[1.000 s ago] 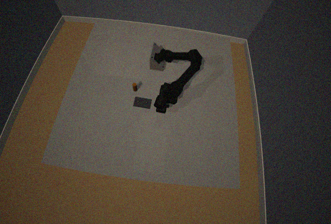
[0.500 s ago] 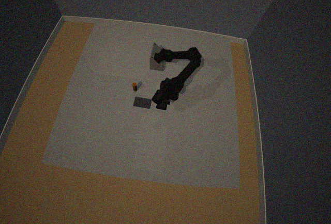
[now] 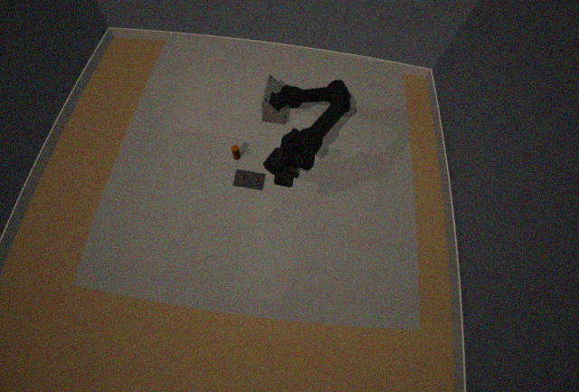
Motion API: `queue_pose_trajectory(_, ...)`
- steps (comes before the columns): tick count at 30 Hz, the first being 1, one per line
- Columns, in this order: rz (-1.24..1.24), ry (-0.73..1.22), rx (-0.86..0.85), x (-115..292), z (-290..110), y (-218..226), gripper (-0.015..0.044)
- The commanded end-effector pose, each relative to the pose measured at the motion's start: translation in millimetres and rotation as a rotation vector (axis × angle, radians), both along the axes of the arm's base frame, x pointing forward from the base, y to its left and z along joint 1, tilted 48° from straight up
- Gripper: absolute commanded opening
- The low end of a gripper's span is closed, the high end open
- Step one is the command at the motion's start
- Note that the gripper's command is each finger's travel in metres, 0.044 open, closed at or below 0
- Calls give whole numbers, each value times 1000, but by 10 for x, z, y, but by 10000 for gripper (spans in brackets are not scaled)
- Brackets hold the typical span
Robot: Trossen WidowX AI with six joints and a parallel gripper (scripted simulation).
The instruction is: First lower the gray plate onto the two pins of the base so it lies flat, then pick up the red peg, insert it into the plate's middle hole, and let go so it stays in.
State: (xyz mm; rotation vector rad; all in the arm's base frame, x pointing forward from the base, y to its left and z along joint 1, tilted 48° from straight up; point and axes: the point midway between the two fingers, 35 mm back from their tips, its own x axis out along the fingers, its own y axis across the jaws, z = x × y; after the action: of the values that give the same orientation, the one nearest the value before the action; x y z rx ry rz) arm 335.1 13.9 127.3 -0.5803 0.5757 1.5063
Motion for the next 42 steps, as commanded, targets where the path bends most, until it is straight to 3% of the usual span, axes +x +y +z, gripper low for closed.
queue_pose_trajectory(1, 0, -2, -5, 26, -55, -36, 0)
queue_pose_trajectory(42, 8, -10, -9, 123, -1337, -339, 0)
